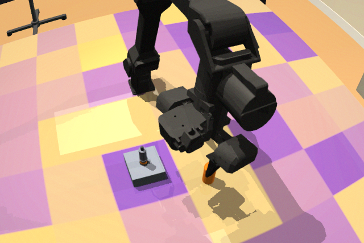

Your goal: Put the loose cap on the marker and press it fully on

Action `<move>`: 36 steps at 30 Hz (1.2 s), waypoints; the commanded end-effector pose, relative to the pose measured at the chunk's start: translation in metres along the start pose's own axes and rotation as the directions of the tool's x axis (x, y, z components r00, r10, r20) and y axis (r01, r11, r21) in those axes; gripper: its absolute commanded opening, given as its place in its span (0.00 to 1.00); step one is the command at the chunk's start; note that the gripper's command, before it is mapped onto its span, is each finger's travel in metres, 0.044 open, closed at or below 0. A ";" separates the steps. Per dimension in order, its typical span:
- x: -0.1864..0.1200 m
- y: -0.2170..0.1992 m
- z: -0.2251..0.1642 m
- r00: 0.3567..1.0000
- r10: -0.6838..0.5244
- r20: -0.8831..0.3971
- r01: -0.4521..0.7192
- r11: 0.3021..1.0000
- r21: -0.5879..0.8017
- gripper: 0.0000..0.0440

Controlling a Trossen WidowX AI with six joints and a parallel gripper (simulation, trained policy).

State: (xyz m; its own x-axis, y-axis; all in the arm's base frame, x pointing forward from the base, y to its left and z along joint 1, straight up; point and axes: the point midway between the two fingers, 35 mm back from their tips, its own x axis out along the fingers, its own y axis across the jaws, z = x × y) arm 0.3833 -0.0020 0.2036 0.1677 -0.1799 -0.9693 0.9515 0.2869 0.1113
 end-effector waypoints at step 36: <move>0.058 -0.014 -0.073 0.948 -0.233 -0.218 0.231 0.972 -0.032 0.74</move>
State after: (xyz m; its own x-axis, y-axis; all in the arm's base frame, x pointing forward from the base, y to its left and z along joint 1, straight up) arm 0.3646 0.0499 0.1385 -0.0890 -0.0412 -0.9952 0.9587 0.2674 -0.0968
